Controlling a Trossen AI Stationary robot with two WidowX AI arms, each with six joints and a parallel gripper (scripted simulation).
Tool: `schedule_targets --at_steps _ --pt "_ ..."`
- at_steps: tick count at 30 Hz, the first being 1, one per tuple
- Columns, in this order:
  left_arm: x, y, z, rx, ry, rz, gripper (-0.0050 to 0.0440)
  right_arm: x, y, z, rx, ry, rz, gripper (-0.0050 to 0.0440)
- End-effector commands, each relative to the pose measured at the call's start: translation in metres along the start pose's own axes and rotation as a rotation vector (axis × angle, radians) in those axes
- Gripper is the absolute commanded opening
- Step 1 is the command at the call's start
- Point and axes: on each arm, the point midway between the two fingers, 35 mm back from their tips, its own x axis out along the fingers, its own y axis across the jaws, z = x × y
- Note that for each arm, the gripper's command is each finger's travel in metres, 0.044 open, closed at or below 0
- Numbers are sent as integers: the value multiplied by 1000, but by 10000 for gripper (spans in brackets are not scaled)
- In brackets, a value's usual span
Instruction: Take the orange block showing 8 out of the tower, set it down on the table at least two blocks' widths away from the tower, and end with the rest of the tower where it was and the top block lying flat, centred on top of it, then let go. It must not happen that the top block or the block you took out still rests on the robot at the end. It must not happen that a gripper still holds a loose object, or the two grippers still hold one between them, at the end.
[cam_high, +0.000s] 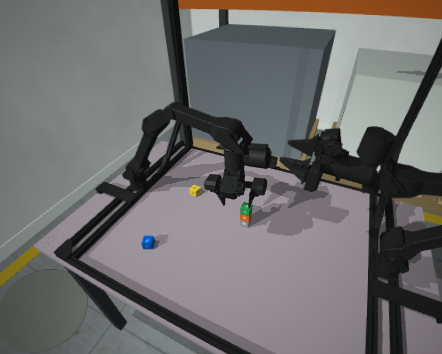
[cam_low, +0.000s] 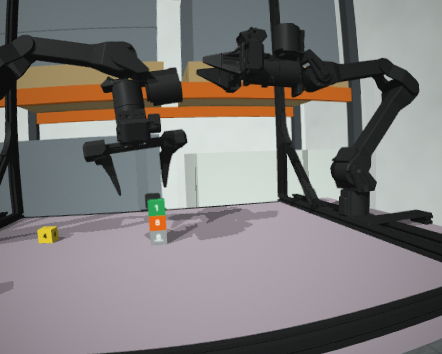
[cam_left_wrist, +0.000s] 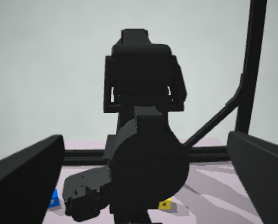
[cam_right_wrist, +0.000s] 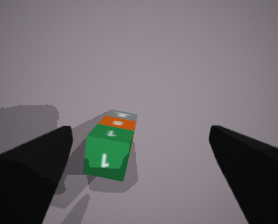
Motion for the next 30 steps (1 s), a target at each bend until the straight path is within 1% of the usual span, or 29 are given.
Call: schedule_targets --at_steps 1,11,13,18,24,28,30 --pt "0 0 0 0 0 0 400 -10 6 -2 -161 8 39 400" --pt "0 0 0 0 0 0 400 -38 14 -9 -737 0 151 400" --pt "0 0 0 0 0 0 400 -38 14 -9 -737 0 151 400" --pt "0 0 0 0 0 0 400 -54 18 -12 -1051 -31 212 400" --pt "0 0 0 0 0 0 400 -70 21 -16 -1367 -84 271 400" --pt "0 0 0 0 0 0 400 -32 17 -22 -1376 -85 272 400" --pt "0 0 0 0 0 0 400 -32 17 -22 -1376 -85 272 400"
